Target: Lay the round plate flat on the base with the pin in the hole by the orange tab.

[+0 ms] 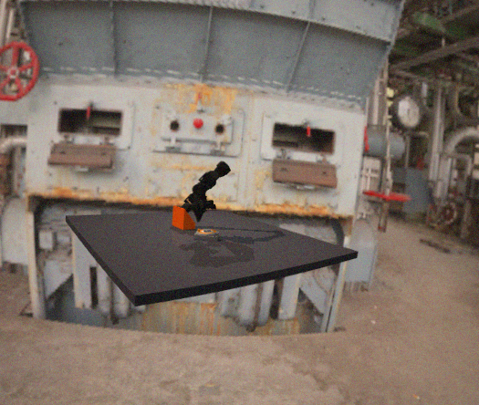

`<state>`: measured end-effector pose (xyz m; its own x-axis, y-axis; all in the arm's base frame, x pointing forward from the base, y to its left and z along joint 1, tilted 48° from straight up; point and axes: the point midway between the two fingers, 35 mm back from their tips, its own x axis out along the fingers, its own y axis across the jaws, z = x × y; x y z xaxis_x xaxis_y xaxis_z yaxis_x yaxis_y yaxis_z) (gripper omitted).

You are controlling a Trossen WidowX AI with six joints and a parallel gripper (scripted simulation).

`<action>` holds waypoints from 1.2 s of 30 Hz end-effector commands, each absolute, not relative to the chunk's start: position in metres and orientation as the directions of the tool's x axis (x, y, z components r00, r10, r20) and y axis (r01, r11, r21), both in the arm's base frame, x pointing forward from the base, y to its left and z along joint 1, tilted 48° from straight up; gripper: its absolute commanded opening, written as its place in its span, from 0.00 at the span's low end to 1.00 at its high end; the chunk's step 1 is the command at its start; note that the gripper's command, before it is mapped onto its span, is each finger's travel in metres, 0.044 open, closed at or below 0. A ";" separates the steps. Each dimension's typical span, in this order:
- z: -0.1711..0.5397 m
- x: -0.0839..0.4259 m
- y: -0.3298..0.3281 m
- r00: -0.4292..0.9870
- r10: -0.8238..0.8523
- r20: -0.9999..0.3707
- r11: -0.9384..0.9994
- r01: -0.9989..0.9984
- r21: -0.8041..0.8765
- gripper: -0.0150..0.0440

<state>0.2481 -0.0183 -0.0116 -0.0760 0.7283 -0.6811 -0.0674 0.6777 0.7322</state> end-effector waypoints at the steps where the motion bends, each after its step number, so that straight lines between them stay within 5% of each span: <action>1: -0.023 0.244 -0.002 -0.090 0.734 -0.673 0.671 -0.056 0.739 0.25; 36: -0.046 0.257 0.012 -0.089 0.736 -0.671 0.669 -0.057 0.741 0.25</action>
<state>0.2498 0.0128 -0.0434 -0.1029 0.7400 -0.6647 -0.0395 0.6647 0.7461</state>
